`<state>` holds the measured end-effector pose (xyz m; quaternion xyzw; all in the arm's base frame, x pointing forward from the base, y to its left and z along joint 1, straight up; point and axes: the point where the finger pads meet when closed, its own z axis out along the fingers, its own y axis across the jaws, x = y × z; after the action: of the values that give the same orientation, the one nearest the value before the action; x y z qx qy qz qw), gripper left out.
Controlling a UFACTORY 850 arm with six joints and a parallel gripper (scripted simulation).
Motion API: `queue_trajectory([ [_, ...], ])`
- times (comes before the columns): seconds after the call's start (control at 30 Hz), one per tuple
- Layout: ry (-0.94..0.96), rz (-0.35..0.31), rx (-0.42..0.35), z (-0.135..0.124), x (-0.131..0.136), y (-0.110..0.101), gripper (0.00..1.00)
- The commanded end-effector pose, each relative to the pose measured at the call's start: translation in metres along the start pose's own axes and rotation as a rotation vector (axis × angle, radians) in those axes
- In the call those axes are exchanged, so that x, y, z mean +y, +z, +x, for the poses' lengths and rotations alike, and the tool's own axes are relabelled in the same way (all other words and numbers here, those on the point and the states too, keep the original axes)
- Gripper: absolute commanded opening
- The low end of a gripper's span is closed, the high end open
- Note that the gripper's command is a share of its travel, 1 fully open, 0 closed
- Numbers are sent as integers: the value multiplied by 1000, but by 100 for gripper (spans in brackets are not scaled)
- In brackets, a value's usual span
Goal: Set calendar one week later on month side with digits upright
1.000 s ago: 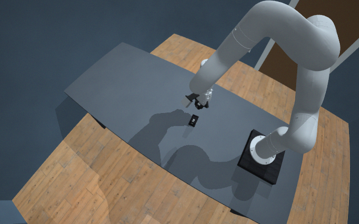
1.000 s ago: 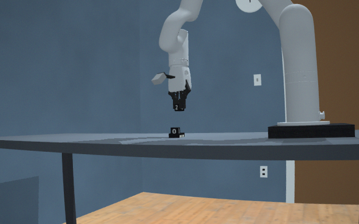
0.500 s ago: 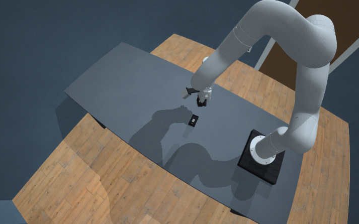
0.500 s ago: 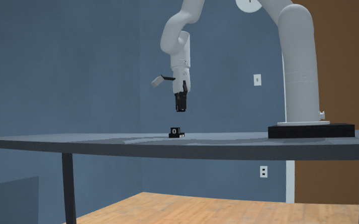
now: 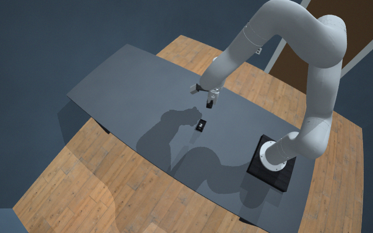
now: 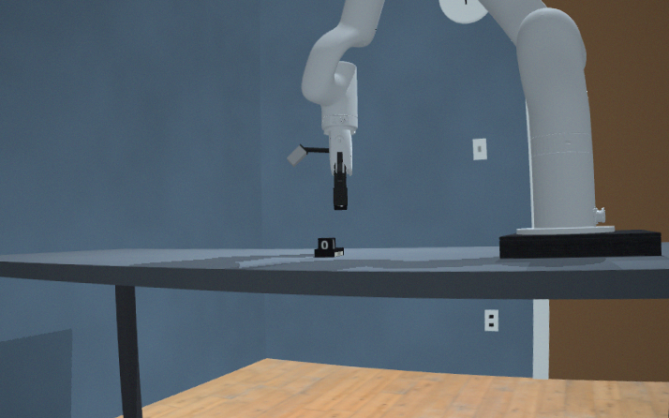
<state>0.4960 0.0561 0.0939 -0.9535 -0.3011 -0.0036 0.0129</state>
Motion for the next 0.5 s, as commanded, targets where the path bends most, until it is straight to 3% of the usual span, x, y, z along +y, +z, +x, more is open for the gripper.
queue_trajectory([
  [0.0,149,-21,-12,-2,8,0,27],
  [0.2,262,-22,-11,-5,15,1,27],
  [0.47,274,-22,-11,-5,15,1,27],
])
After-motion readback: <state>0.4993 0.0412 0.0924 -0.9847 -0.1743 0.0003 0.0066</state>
